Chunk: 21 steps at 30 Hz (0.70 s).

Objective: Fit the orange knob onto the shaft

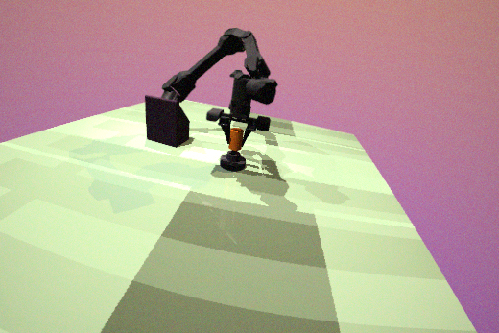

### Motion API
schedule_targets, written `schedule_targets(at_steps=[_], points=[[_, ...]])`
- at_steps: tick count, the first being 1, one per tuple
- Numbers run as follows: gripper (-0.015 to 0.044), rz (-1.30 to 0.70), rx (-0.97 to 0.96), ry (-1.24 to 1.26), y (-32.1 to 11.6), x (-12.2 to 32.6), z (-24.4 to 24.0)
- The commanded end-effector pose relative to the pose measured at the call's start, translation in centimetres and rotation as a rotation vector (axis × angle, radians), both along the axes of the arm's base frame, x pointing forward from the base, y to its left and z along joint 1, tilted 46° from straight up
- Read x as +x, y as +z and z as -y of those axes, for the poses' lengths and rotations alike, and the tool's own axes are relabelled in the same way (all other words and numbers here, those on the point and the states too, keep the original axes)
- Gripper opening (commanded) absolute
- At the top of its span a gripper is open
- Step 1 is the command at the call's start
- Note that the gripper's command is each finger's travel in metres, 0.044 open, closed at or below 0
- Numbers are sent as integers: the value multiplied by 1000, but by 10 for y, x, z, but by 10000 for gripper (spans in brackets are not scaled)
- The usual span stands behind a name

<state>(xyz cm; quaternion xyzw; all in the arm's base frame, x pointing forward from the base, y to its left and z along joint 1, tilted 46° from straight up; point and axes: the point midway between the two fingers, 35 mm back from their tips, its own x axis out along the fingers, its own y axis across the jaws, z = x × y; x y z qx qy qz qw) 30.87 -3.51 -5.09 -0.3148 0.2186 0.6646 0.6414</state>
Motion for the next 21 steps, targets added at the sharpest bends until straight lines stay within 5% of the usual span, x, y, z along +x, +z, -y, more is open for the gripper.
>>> schedule_targets(at_steps=[1, 21], points=[[0, 20, -1, 13, 0, 2, 0], [0, 19, -1, 13, -1, -1, -3]])
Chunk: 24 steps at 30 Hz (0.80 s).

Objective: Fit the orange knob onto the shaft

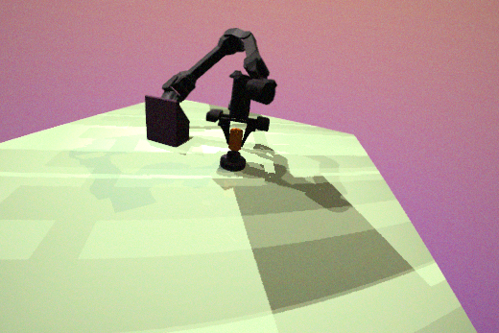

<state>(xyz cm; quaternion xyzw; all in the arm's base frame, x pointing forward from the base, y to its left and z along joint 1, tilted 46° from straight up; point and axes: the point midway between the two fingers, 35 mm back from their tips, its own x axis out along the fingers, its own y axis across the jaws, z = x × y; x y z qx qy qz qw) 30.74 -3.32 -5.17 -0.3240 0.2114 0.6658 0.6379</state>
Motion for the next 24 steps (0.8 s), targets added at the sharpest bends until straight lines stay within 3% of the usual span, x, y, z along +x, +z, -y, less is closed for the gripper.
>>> schedule_targets(at_steps=[1, 15, 24], points=[[0, 0, 3, -2, 0, 0, 0], [0, 0, 3, -2, 3, 2, 3], [0, 150, -3, 145, 1, 3, 2]])
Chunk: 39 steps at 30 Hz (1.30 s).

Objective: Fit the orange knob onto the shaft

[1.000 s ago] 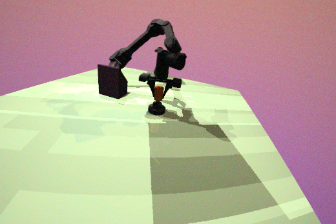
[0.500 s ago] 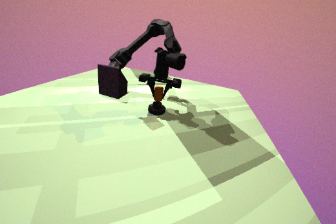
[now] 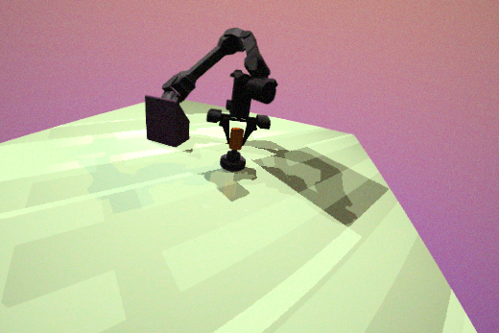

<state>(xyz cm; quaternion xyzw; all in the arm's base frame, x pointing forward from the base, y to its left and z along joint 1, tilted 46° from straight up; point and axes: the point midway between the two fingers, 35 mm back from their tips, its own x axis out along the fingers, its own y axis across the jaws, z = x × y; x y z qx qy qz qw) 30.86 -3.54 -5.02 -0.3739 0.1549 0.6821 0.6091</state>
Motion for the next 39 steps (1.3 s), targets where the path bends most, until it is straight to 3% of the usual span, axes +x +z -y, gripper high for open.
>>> schedule_targets(at_steps=[1, 39], points=[[0, 34, -2, 28, -1, 2, 0], [0, 53, -3, 46, 1, 0, 1]])
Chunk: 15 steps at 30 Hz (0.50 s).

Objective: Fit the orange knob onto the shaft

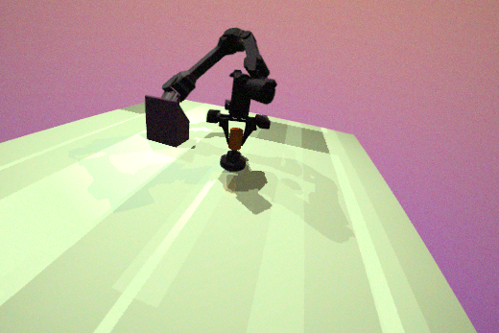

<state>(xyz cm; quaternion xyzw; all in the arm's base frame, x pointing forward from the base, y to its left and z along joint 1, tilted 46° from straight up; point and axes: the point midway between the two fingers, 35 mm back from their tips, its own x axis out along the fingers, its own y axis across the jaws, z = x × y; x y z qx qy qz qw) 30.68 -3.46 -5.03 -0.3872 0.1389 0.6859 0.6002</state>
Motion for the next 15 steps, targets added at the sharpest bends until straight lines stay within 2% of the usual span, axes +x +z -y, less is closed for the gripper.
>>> schedule_targets(at_steps=[1, 5, 15], points=[[0, 41, -3, 33, 1, 2, 2], [0, 144, -7, 134, 0, 4, 2], [0, 152, -7, 141, -1, 2, 0]])
